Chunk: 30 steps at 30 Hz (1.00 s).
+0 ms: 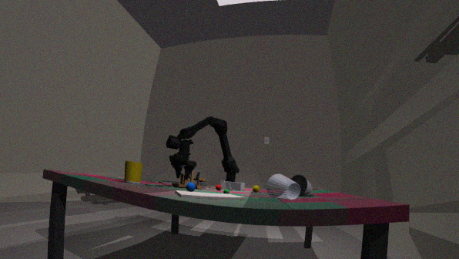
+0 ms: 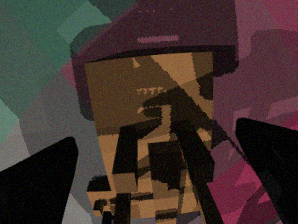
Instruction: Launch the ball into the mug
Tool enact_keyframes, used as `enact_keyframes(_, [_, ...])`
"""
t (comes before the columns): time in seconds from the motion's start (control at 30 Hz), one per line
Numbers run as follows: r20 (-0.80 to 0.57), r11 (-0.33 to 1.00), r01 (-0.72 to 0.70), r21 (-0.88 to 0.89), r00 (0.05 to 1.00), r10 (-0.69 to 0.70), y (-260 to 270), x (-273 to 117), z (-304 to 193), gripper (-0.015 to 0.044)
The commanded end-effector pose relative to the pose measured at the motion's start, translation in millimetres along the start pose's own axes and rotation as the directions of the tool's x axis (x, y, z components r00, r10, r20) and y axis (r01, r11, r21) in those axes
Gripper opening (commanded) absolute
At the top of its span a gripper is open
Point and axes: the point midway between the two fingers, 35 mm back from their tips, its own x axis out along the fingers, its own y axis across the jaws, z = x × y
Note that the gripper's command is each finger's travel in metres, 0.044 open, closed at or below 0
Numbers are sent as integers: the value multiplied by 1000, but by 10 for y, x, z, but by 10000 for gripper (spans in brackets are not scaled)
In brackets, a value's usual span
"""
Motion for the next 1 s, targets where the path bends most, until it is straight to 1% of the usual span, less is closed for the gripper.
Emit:
enact_keyframes(0.0, [-7, 1000, 2, 5, 1000, -2, -3, 84, -20, 440])
enact_keyframes(0.23, [-7, 1000, 2, 5, 1000, -2, -5, 155, -28, 440])
enact_keyframes(0.6, [-3, 1000, 0, 0, 1000, 0, -2, 118, -15, 151])
enact_keyframes(0.8, [-3, 1000, 0, 0, 1000, 0, -2, 118, -15, 111])
enact_keyframes(0.87, [-3, 1000, 0, 0, 1000, 0, -3, 10, -7, 59])
enact_keyframes(0.93, [-4, 1000, 1, 0, 1000, -1, -4, -265, -6, 6])
enact_keyframes(0.97, [-4, 1000, 2, 0, 1000, -2, -4, -348, -10, 0])
